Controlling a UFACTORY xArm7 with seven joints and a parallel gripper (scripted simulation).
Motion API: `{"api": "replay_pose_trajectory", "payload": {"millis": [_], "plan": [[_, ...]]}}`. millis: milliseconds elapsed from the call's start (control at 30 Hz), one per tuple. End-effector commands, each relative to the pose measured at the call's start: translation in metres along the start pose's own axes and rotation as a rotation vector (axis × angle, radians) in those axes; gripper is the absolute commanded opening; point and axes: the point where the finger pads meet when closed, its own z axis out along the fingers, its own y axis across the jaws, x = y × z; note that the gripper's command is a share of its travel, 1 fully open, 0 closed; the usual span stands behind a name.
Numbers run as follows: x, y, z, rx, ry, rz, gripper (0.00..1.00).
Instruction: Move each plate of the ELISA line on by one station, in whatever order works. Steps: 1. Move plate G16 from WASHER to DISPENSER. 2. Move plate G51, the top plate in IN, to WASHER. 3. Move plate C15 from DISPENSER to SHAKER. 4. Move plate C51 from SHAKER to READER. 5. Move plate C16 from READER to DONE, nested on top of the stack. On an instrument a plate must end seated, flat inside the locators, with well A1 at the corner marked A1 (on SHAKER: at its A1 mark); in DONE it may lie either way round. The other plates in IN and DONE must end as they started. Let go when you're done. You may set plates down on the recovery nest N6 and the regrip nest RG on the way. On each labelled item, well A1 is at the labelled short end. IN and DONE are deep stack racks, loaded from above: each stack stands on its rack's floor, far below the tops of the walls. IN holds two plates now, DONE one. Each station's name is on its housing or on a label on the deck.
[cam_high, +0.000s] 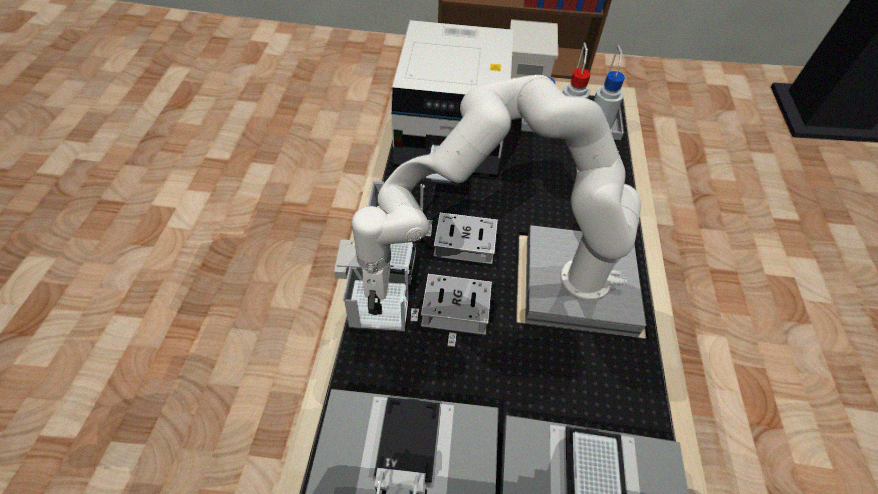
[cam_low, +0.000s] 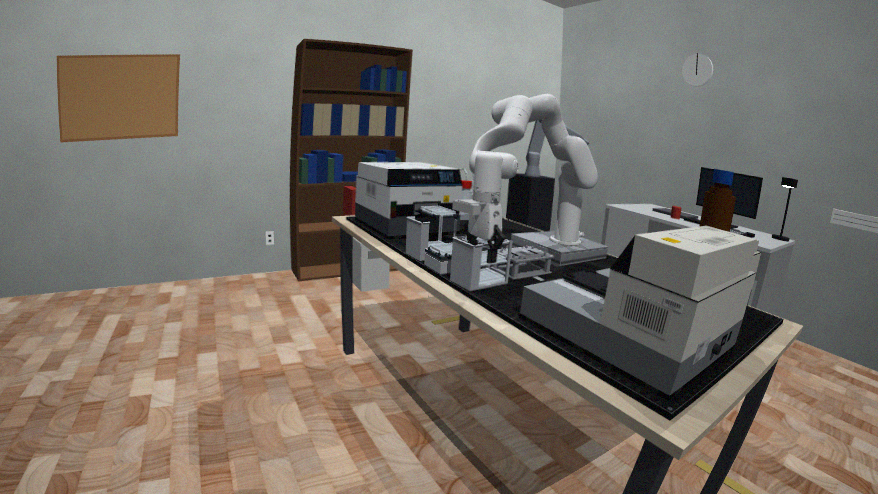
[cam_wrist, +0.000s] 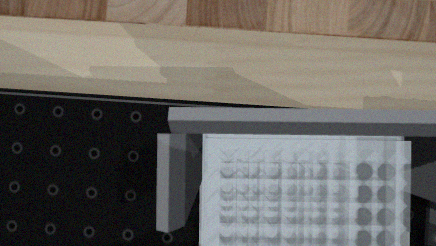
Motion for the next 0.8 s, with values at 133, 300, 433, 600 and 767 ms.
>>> {"api": "replay_pose_trajectory", "payload": {"millis": [133,300,433,600,767], "plan": [[0.002,-0.001,-0.008,0.001,0.006,0.0,0.0],[0.002,-0.001,-0.011,0.001,0.006,0.0,0.0],[0.002,-0.001,-0.012,0.001,0.006,0.0,0.0],[0.002,-0.001,-0.016,0.001,0.006,0.0,0.0],[0.002,-0.001,-0.019,0.001,0.006,0.0,0.0]]}}
